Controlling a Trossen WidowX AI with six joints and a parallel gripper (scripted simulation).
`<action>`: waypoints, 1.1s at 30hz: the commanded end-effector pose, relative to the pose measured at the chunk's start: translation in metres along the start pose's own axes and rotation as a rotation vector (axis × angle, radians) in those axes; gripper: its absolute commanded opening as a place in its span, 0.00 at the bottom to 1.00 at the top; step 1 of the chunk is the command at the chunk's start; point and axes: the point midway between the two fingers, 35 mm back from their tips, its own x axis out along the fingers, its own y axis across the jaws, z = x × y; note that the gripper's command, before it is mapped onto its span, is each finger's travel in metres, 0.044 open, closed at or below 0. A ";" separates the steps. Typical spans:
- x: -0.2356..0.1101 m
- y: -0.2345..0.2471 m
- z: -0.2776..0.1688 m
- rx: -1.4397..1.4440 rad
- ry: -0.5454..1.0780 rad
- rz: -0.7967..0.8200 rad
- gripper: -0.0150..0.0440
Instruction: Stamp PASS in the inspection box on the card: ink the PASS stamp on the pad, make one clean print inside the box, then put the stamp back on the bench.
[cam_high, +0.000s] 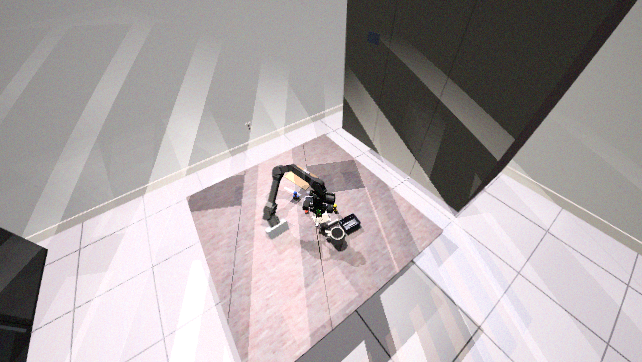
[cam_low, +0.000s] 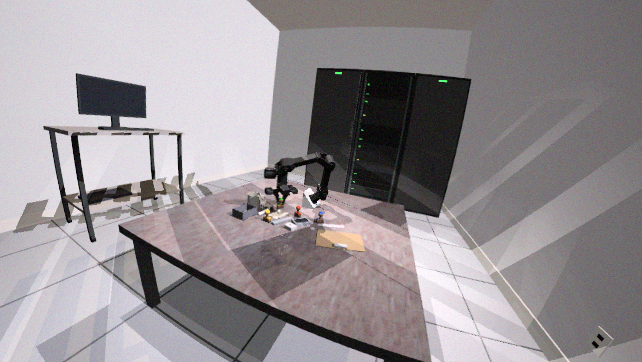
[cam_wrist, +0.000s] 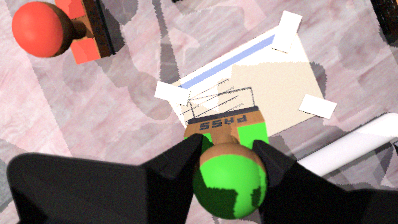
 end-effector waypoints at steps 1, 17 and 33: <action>-0.008 0.000 -0.001 -0.003 0.003 -0.004 0.25; -0.032 0.001 -0.001 -0.003 0.003 -0.003 0.25; -0.041 0.011 0.117 0.004 0.019 -0.031 0.25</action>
